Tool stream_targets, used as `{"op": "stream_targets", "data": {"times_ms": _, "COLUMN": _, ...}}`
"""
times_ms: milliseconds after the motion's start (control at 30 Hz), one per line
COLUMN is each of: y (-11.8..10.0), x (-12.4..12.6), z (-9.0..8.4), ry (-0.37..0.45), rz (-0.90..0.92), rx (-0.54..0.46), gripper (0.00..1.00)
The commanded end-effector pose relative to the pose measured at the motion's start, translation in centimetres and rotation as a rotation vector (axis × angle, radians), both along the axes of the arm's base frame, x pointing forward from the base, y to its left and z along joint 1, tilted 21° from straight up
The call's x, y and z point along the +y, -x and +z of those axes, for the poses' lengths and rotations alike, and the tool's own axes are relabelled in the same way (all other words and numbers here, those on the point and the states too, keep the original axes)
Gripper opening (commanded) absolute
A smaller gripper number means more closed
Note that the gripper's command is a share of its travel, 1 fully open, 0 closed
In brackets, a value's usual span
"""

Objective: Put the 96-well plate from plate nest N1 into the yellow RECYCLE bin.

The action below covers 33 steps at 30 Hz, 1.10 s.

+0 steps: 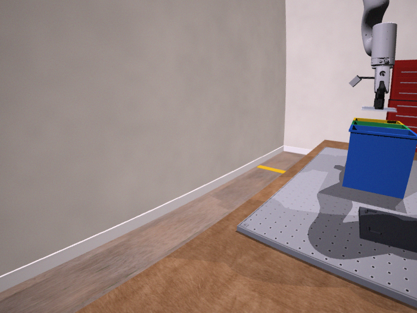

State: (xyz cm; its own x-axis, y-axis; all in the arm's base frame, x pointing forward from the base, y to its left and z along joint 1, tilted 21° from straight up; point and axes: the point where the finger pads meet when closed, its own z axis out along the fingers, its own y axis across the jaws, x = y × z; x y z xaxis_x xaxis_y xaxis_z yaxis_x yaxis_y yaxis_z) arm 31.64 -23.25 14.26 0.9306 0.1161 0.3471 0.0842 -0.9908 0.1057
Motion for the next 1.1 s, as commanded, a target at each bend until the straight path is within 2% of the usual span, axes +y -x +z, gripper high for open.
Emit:
{"op": "stream_targets", "data": {"times_ms": 0, "y": 0.0, "x": 0.0, "z": 0.1, "ry": -0.002, "rz": 0.001, "rx": 0.001, "gripper": 0.0}}
{"op": "stream_targets", "data": {"times_ms": 400, "y": 0.0, "x": 0.0, "z": 0.0, "ry": -0.002, "rz": 0.001, "rx": 0.001, "gripper": 0.0}}
{"op": "stream_targets", "data": {"times_ms": 700, "y": -0.5, "x": -0.1, "z": -1.3, "ry": -0.002, "rz": 0.001, "rx": 0.001, "gripper": 0.0}}
{"op": "stream_targets", "data": {"times_ms": 1067, "y": -0.7, "x": -0.1, "z": -1.7, "ry": -0.002, "rz": 0.001, "rx": 0.001, "gripper": 0.0}}
